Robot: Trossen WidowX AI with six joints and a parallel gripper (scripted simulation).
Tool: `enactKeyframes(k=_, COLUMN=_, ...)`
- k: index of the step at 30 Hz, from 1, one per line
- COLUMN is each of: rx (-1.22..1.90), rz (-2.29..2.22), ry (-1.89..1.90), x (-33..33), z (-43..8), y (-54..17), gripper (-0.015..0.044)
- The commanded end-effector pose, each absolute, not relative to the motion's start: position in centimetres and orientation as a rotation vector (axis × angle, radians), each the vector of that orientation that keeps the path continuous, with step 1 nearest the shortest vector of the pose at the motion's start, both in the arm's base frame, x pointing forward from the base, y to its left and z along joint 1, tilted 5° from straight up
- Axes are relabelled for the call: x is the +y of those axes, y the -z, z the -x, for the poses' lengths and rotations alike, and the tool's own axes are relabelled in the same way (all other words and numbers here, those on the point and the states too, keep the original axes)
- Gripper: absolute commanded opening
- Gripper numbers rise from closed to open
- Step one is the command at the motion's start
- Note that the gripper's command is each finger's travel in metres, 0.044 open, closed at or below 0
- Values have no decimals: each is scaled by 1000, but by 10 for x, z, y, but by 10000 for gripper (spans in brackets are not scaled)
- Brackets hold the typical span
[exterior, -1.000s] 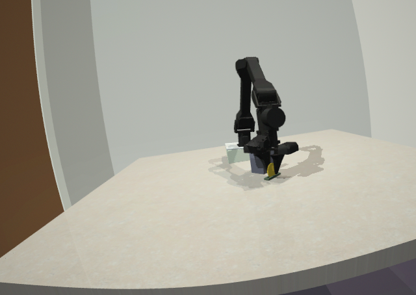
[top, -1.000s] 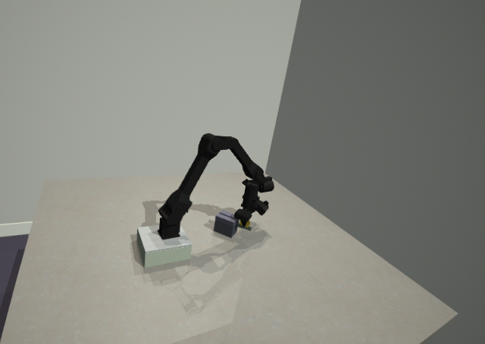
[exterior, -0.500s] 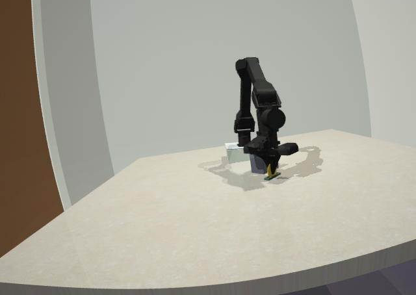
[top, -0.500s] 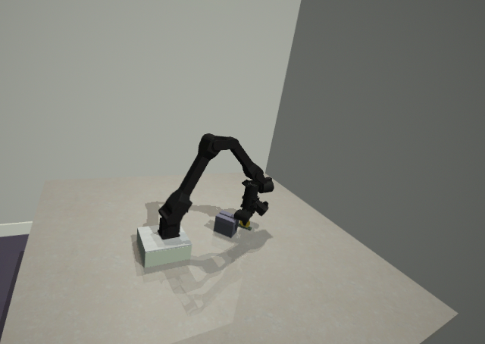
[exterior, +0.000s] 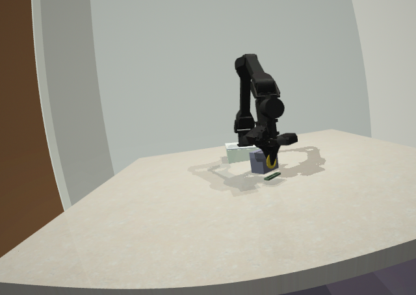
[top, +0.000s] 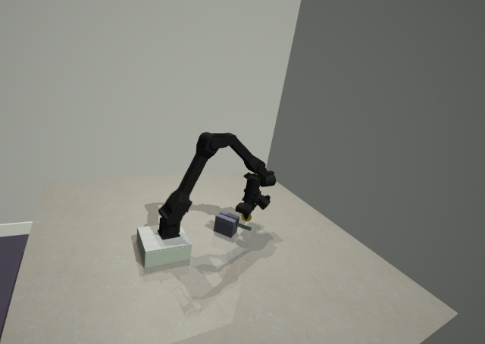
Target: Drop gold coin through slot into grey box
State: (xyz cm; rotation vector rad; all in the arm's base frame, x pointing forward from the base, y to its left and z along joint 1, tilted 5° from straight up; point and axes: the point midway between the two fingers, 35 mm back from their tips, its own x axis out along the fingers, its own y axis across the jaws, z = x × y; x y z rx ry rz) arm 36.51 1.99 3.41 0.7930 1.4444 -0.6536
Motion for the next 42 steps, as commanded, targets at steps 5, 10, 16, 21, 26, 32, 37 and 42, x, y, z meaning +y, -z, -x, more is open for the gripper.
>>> enactKeyframes(k=5, rx=1441, rz=-795, ry=645, x=19, z=-366, y=-55, gripper=0)
enactKeyframes(k=10, rx=1441, rz=-795, ry=645, x=18, z=-365, y=-68, gripper=0)
enactKeyframes(k=16, rx=1441, rz=-795, ry=645, x=17, z=-363, y=-83, gripper=0)
enactKeyframes(k=21, rx=1441, rz=-795, ry=645, x=16, z=-360, y=-95, gripper=0)
enactKeyframes(k=26, rx=1435, rz=-812, ry=663, x=12, z=-360, y=-97, gripper=0)
enactKeyframes(k=32, rx=1430, rz=-830, ry=681, x=9, z=-356, y=-98, gripper=0)
enactKeyframes(k=37, rx=1431, rz=-830, ry=681, x=10, z=-344, y=-99, gripper=0)
enactKeyframes(k=42, rx=1432, rz=-830, ry=681, x=11, z=-331, y=-99, gripper=0)
